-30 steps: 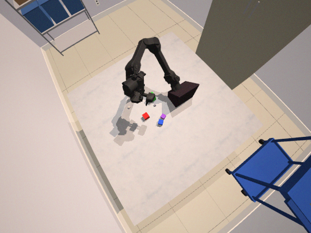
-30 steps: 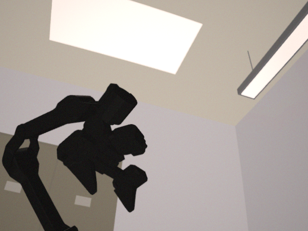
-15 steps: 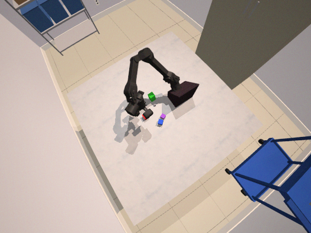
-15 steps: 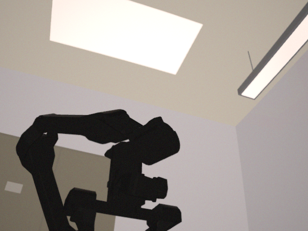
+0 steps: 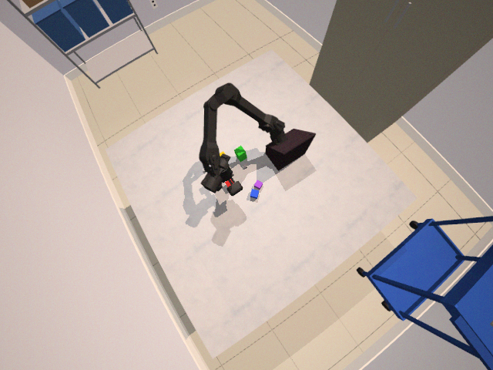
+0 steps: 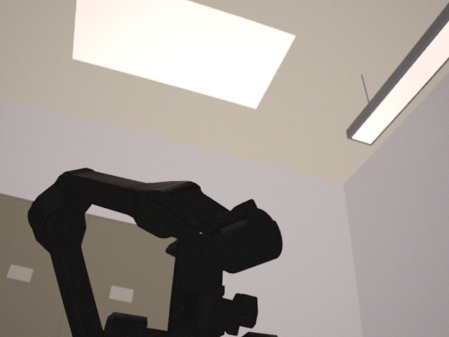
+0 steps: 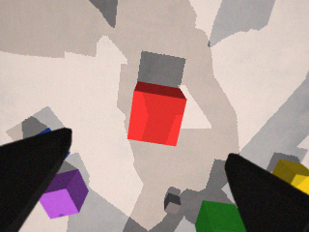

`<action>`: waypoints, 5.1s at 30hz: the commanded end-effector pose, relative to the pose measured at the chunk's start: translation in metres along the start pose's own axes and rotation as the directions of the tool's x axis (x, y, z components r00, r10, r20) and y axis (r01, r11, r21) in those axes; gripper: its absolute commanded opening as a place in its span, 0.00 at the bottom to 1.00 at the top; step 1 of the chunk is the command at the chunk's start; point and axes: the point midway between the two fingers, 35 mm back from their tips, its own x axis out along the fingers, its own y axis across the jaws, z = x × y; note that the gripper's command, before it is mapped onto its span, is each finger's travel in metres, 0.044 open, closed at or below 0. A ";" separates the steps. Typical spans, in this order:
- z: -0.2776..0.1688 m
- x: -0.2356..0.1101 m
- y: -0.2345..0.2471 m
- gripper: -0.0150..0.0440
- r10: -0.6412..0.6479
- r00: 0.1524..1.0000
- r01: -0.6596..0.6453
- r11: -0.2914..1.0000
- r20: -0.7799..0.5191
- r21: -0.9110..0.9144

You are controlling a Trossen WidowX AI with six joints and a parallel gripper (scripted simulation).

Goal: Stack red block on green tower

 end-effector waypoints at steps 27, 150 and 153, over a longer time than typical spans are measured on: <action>-0.003 0.069 -0.005 1.00 -0.015 1.000 0.015 1.000 -0.016 -0.007; -0.135 -0.031 -0.107 0.25 -0.017 1.000 0.016 1.000 -0.023 -0.014; -0.136 -0.031 -0.108 0.25 -0.017 1.000 0.017 1.000 -0.023 -0.014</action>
